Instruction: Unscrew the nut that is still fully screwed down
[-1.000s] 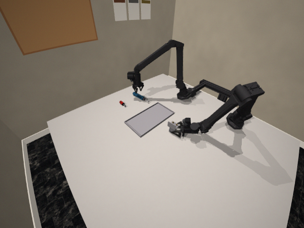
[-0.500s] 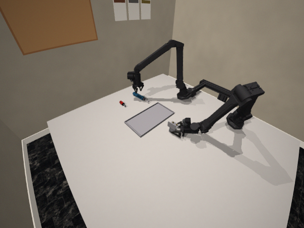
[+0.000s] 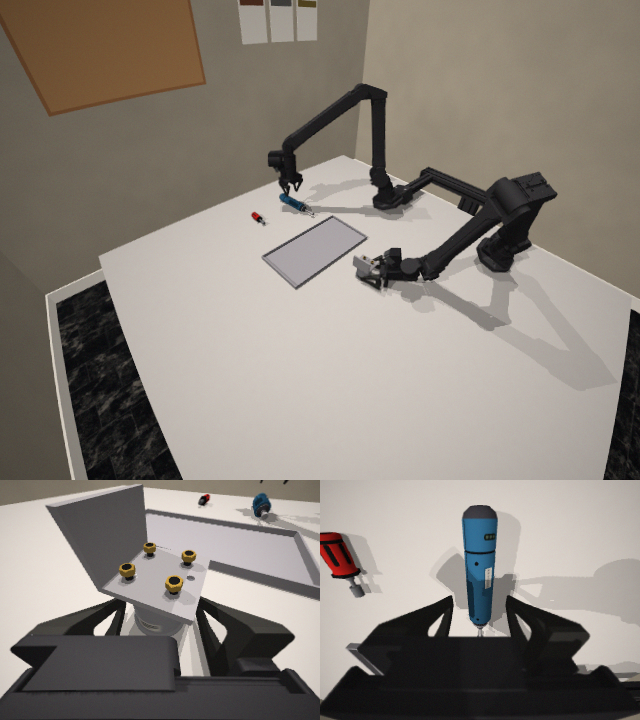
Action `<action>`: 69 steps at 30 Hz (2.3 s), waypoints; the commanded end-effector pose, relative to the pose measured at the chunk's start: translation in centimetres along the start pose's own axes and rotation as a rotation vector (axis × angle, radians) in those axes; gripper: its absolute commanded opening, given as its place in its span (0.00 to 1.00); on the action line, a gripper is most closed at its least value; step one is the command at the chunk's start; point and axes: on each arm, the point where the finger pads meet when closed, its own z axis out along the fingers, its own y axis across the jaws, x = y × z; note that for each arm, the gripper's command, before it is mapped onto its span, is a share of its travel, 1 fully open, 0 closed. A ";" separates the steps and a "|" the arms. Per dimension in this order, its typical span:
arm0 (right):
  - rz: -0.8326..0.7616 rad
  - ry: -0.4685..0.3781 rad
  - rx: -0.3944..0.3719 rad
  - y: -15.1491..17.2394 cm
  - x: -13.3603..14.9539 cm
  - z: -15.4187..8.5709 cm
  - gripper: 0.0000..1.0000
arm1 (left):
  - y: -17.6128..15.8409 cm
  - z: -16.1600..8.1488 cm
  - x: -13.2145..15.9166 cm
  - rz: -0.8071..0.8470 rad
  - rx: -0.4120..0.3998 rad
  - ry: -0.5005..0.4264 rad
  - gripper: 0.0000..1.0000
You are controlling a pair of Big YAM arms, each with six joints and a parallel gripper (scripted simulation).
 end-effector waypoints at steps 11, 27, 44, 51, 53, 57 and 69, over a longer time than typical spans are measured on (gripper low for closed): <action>0.003 -0.023 -0.019 0.9 -1.0 -1.2 0.65 | 1.2 -1.7 -1.1 0.023 -0.024 -0.028 0.86; 0.003 -0.023 -0.019 0.9 -1.0 -1.2 0.65 | 1.2 -3.5 -1.1 0.024 -0.025 -0.029 0.86; 0.003 -0.023 -0.019 0.9 -1.0 -1.2 0.65 | 1.1 -5.5 -1.0 0.024 -0.024 -0.027 0.86; 0.003 -0.023 -0.019 0.9 -1.0 -1.2 0.65 | 0.4 -6.1 -1.2 0.026 -0.009 -0.027 0.86; 0.003 -0.023 -0.019 0.9 -1.0 -1.2 0.65 | 0.4 -5.7 -0.5 0.009 -0.005 -0.014 0.86; 0.003 -0.023 -0.019 0.9 -1.0 -1.2 0.65 | 0.4 -5.7 -0.5 0.009 -0.005 -0.014 0.86; 0.003 -0.023 -0.019 0.9 -1.0 -1.2 0.65 | 0.4 -5.7 -0.5 0.009 -0.005 -0.014 0.86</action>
